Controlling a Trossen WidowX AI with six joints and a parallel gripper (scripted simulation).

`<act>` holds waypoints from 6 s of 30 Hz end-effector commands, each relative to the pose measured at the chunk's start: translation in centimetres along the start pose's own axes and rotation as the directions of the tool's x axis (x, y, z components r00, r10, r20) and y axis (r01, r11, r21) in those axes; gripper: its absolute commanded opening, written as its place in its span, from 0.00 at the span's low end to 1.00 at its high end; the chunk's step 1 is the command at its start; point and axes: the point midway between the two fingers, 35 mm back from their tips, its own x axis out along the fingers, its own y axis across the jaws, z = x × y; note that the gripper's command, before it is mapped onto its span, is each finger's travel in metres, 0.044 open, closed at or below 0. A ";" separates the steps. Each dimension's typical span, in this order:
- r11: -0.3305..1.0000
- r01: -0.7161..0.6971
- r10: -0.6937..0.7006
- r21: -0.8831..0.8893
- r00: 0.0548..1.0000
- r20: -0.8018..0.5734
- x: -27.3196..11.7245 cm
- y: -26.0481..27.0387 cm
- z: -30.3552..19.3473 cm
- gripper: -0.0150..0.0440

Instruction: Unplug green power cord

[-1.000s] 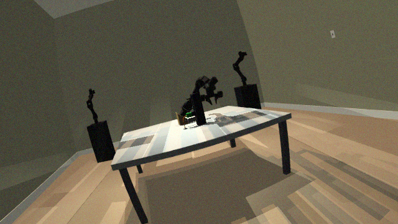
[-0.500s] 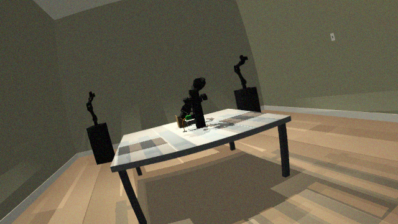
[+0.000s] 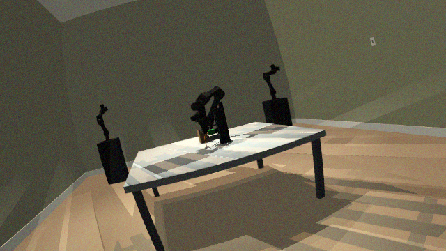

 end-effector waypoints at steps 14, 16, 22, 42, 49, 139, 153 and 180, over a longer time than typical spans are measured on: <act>0.991 0.037 -0.026 0.127 0.995 -0.093 0.4 -1.5 -0.8 0.53; 0.991 0.037 -0.026 0.127 0.995 -0.093 0.3 -1.4 -1.1 0.53; 0.991 0.038 -0.026 0.127 0.995 -0.093 0.2 -1.3 -2.1 0.53; 0.991 0.038 -0.026 0.128 0.995 -0.095 0.2 -1.1 -4.3 0.53; 0.991 0.038 -0.025 0.128 0.995 -0.096 1.1 -1.2 -4.4 0.53; 0.991 0.038 -0.026 0.127 0.995 -0.093 0.2 -1.3 -1.9 0.53; 0.991 0.038 -0.026 0.128 0.995 -0.095 0.1 -1.2 -3.8 0.53; 0.992 0.038 -0.027 0.123 0.995 -0.092 1.1 -1.2 -3.8 0.29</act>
